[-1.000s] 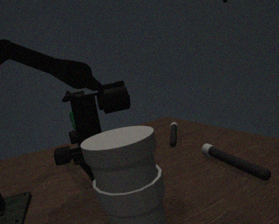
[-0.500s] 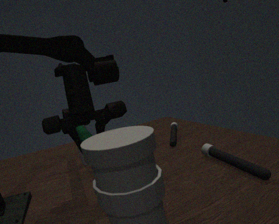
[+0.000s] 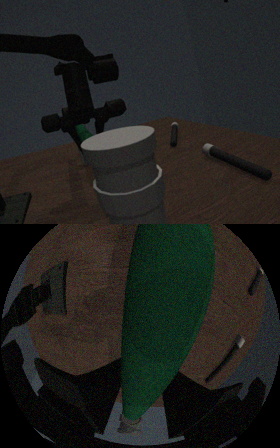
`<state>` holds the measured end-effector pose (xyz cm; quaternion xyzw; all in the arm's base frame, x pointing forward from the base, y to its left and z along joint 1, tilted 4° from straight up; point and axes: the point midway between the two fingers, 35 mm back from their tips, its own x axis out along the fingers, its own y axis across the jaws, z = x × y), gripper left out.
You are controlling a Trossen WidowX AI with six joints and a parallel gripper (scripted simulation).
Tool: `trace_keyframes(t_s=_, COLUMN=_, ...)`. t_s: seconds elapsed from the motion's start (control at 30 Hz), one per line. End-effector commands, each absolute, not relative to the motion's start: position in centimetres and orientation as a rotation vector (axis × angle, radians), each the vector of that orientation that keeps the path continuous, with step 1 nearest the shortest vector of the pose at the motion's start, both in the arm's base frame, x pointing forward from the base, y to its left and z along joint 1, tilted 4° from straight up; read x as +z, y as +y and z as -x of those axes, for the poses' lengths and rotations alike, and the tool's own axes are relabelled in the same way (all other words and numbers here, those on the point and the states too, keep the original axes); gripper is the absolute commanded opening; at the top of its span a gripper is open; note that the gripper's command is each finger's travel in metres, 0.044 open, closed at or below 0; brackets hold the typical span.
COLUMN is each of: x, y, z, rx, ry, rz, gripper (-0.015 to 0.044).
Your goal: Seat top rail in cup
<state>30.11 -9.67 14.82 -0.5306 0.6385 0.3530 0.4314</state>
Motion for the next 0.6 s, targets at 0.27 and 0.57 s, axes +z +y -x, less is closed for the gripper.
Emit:
trace_keyframes(t_s=0.27, x=15.5, y=-9.9, z=-30.2, rx=0.88, ry=1.591, rz=1.325, gripper=0.0)
trace_keyframes(t_s=0.57, x=16.0, y=-10.1, z=-30.3, rx=0.879, ry=1.591, rz=1.325, gripper=0.0)
